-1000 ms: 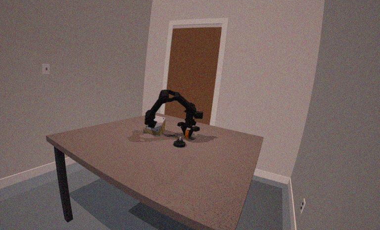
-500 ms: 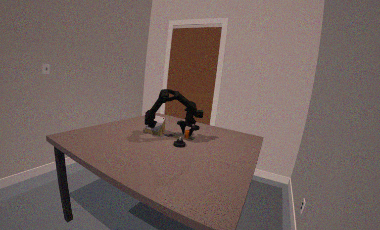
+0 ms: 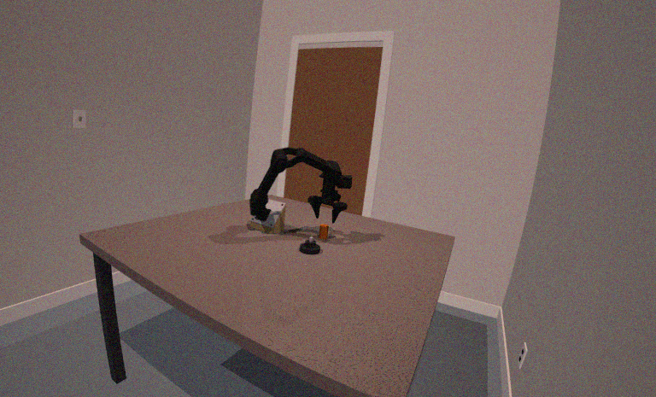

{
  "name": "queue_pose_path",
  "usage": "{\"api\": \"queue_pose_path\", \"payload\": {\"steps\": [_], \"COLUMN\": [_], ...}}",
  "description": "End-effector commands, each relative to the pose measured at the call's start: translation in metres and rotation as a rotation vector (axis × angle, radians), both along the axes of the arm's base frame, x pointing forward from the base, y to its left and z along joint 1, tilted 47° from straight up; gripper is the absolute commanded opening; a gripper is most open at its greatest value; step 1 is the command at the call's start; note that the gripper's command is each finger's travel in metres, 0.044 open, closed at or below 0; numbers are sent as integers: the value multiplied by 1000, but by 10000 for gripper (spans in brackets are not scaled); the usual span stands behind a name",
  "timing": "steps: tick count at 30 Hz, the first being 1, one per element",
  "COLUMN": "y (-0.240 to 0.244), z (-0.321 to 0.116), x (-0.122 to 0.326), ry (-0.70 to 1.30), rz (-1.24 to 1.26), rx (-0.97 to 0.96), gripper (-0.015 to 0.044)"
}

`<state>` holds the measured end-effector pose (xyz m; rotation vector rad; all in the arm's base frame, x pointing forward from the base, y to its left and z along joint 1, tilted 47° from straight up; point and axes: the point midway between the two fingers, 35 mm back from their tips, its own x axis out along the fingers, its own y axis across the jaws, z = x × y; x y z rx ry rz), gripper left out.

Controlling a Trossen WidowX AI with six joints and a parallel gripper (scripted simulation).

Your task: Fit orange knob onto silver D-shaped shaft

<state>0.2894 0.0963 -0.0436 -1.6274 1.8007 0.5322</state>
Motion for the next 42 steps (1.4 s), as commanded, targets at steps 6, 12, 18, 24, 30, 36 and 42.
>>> {"api": "queue_pose_path", "payload": {"steps": [6, 12, 18, 24, 30, 36, 42], "y": [-10, -17, -24, -31, -39, -46, -53], "z": [-9, -16, -23, -30, -36, -43, -49], "x": [-1, 0, 0, 0, -1, -1, -2], "ry": [5, 5, 5, 5, 5, 5, 5], "rz": [0, 1, 1, 1, 1, 1, 0], "rx": [-3, -3, -3, -3, -4, -5, -6], "gripper": [440, 440, 440, 440, 440, 440, 440]}}
